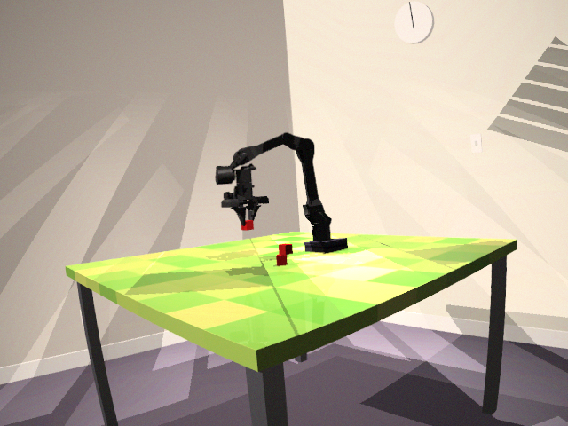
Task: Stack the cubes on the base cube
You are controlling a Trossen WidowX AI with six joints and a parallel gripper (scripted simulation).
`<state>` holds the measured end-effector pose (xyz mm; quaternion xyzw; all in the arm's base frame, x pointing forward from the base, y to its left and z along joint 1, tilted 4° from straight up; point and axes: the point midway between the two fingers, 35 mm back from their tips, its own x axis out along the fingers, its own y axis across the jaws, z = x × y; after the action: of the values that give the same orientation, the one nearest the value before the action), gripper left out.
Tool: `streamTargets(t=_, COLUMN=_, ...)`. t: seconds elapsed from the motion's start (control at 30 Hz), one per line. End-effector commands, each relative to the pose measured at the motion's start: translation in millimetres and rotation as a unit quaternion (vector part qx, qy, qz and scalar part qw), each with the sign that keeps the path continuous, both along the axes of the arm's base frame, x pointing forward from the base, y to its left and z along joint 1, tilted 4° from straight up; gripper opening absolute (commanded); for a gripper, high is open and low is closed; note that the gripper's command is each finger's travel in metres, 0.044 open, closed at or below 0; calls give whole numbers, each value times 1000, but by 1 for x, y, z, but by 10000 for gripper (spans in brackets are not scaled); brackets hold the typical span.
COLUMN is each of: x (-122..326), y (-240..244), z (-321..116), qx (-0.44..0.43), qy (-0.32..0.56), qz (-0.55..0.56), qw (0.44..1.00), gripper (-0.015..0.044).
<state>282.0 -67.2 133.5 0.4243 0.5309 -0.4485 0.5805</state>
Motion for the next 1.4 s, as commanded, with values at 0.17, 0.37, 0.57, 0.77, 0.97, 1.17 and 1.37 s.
streamTargets(t=0.17, x=9, y=25, z=-1, qx=-1, qy=5, qz=91, qw=996, gripper=105)
streamTargets(t=0.37, x=15, y=42, z=-3, qx=-2, qy=9, qz=154, qw=988, gripper=105)
streamTargets(t=0.57, x=19, y=60, z=-5, qx=-3, qy=13, qz=217, qw=976, gripper=105)
streamTargets(t=0.77, x=22, y=79, z=-7, qx=-4, qy=16, qz=278, qw=960, gripper=105)
streamTargets(t=0.97, x=23, y=98, z=-9, qx=-6, qy=20, qz=339, qw=941, gripper=105)
streamTargets(t=1.17, x=24, y=117, z=-12, qx=-7, qy=24, qz=398, qw=917, gripper=105)
streamTargets(t=1.37, x=23, y=136, z=-14, qx=-9, qy=27, qz=456, qw=890, gripper=105)
